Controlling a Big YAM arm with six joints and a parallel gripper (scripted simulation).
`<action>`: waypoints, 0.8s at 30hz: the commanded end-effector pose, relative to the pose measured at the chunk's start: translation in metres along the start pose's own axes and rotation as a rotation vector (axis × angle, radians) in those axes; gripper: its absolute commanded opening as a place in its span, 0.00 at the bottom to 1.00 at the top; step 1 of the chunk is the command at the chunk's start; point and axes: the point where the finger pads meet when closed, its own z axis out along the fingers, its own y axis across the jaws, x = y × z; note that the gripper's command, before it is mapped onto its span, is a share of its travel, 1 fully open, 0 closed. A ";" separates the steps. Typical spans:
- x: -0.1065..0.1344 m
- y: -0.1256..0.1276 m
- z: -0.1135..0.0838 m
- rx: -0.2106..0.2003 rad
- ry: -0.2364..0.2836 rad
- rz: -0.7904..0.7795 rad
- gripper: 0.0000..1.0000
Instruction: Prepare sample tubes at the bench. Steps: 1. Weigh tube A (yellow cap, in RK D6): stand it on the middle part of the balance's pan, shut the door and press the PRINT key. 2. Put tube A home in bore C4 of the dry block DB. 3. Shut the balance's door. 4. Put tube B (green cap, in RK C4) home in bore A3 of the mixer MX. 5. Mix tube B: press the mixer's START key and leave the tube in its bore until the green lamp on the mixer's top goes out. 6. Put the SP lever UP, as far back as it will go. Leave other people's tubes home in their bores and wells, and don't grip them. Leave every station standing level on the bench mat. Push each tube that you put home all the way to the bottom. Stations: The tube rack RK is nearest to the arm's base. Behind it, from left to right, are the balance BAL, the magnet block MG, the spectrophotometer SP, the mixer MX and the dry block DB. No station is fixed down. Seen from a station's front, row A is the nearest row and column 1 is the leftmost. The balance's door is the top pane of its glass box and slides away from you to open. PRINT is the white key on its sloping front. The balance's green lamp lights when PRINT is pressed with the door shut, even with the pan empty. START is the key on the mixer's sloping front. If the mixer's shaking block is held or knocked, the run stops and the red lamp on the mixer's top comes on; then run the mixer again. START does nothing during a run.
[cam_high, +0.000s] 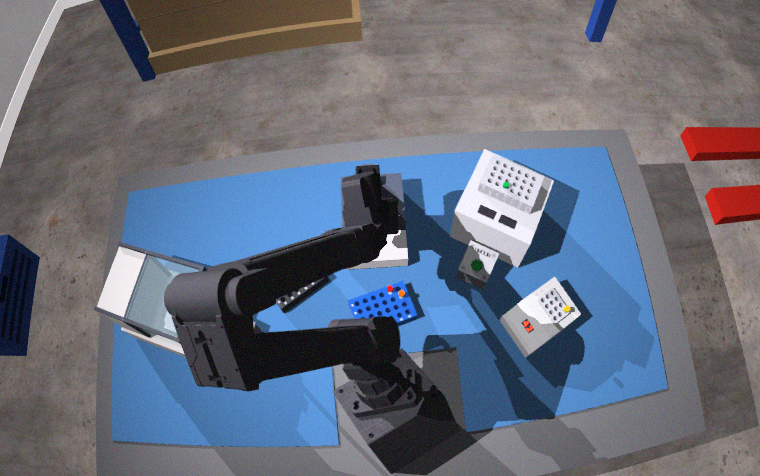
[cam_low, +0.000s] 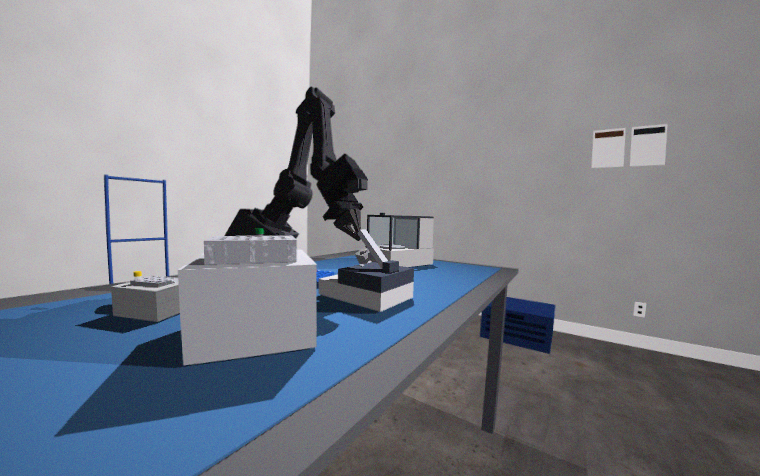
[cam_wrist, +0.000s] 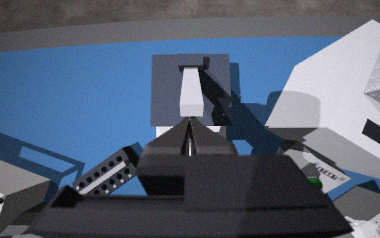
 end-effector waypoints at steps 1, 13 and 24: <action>-0.029 0.000 -0.002 0.004 -0.041 -0.025 0.00; -0.007 -0.003 -0.003 0.007 0.006 -0.009 0.00; -0.019 0.001 -0.002 -0.002 -0.021 -0.011 0.00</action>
